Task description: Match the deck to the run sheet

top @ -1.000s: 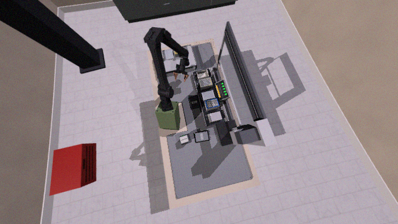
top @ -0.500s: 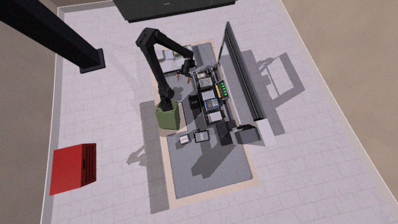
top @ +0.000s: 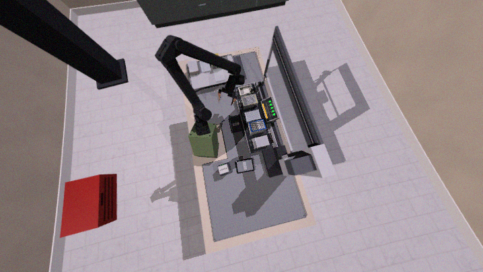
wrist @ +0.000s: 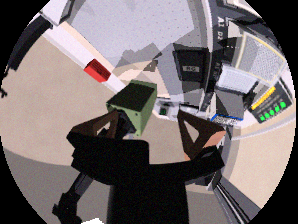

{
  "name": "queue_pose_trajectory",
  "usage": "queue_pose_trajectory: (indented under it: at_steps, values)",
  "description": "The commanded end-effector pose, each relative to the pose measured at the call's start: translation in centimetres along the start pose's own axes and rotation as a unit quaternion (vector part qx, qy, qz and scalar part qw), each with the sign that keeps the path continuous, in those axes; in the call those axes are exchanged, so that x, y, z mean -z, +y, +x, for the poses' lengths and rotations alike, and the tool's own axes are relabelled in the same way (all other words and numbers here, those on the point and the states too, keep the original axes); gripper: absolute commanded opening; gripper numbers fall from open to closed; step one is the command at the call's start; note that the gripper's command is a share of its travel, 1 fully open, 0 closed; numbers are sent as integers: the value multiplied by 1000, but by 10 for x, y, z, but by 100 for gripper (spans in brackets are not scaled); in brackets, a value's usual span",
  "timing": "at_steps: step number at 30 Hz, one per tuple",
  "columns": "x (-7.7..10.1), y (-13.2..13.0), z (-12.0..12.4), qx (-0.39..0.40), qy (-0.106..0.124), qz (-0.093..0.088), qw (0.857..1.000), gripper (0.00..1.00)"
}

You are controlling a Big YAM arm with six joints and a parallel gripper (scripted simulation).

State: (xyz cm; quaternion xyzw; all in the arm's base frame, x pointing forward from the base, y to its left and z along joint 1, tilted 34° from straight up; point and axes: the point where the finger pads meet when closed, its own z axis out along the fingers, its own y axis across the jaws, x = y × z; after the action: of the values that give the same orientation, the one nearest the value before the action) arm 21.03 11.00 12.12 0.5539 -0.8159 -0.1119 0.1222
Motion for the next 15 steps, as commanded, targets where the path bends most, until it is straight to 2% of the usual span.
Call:
queue_pose_trajectory:
  at_steps: [1,4,8,9,11,12,15]
  values:
    - [13,-8,17,-21,-31,10,999,100]
    - [19,-14,29,-47,-48,8,998,100]
    - [18,-21,48,-81,-66,-1,995,100]
    - [22,-25,52,-89,-74,2,993,100]
    - [22,-25,52,-89,-74,2,993,100]
    - [30,-31,54,-96,-83,8,992,100]
    - [31,-37,68,-121,-98,4,988,100]
